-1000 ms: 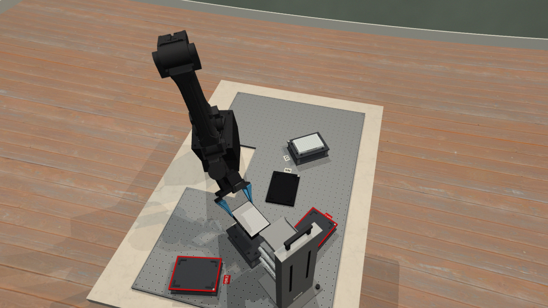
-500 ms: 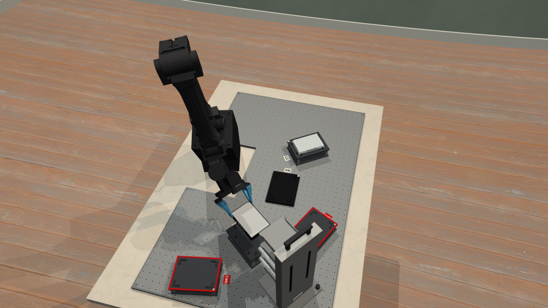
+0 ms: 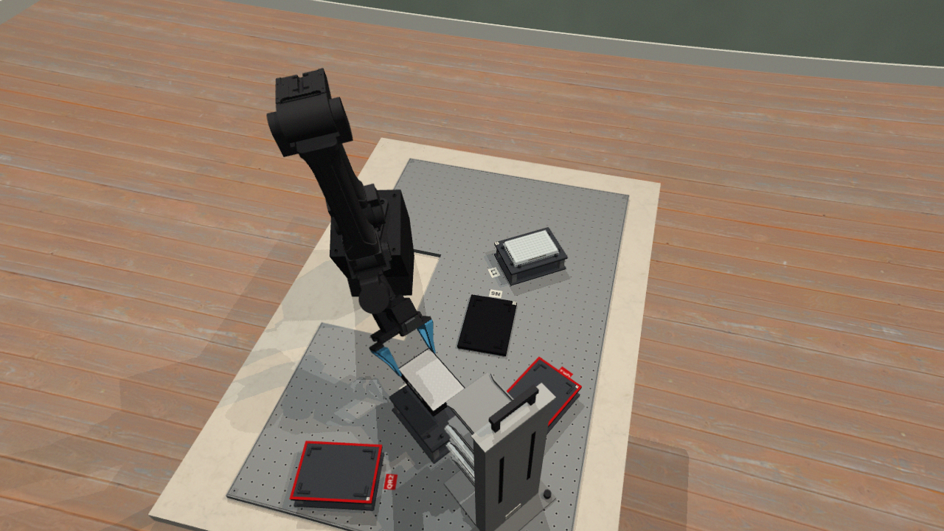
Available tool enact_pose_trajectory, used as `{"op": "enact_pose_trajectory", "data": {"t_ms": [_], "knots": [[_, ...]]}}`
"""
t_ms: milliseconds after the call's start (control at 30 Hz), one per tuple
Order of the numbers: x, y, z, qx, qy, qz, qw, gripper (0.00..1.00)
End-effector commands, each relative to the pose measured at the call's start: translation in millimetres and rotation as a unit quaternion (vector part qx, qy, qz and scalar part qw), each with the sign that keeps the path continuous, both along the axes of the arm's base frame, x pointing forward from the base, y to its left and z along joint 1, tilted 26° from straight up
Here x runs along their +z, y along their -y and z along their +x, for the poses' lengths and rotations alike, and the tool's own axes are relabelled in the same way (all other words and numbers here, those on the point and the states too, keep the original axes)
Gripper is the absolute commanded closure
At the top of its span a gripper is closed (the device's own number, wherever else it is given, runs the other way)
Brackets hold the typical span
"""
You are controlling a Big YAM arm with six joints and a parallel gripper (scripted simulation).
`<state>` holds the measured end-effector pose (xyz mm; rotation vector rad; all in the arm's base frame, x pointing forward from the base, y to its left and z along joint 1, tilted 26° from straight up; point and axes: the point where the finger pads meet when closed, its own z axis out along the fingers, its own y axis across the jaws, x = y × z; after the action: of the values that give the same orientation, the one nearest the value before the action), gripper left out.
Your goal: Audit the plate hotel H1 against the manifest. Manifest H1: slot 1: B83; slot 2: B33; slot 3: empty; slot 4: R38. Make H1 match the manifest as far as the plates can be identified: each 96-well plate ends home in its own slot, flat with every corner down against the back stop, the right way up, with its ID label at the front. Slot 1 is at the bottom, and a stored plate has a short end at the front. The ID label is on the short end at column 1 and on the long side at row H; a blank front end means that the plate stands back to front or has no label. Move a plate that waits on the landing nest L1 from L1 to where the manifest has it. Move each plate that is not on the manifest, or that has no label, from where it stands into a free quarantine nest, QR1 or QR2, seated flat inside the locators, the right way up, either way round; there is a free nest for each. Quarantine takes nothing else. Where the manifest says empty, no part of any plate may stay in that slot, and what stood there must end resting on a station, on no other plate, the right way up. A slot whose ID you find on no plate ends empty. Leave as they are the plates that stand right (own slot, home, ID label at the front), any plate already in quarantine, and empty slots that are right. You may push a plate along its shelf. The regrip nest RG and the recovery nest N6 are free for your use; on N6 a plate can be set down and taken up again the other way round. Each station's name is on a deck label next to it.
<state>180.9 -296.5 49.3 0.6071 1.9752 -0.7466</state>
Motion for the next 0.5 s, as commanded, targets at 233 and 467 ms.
{"op": "enact_pose_trajectory", "data": {"t_ms": [233,467], "knots": [[1.6,6.2,0.5,0.001,0.003,-0.017,1.0,0.14],[-0.1,10.2,1.1,0.0,0.004,-0.02,1.0,0.14]]}}
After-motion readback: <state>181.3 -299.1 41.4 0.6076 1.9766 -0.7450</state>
